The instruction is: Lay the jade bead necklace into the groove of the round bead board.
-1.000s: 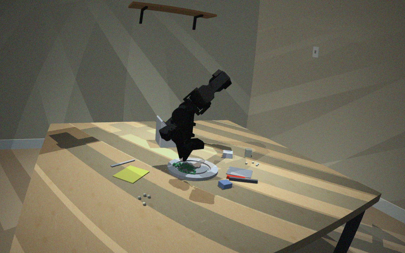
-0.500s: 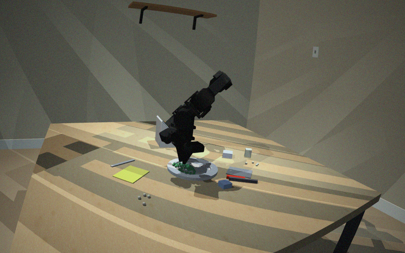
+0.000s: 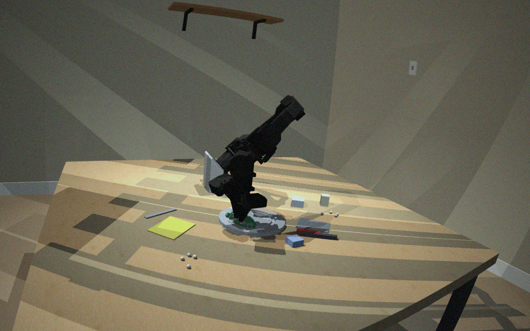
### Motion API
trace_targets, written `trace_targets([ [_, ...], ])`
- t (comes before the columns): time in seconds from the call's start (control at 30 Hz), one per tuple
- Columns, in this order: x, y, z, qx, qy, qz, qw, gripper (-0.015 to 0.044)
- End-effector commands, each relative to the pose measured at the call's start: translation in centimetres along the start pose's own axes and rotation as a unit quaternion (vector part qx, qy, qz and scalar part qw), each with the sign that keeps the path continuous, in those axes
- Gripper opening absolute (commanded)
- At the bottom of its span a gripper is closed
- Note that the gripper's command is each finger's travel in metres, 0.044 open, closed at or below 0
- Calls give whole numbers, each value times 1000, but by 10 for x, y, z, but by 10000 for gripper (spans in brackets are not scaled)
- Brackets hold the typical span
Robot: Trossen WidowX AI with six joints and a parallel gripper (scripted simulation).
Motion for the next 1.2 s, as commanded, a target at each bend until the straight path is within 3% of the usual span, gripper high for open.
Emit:
trace_targets([
  [0.0,-2,1,5,4,-4,5,1000,120],
  [0.13,-2,1,5,4,-4,5,1000,120],
  [0.3,-1,0,3,1,-2,1,1000,0],
  [1.17,-1,0,3,1,-2,1,1000,0],
])
Point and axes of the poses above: the point midway between the two fingers, 35 mm back from their tips, its own z axis out along the fingers, its own x axis across the jaws, y = z × x, the point moved 10 cm from there along -z, back along the fingers, and after that the axes turned 7 degrees about z, right-handed, at the moved point
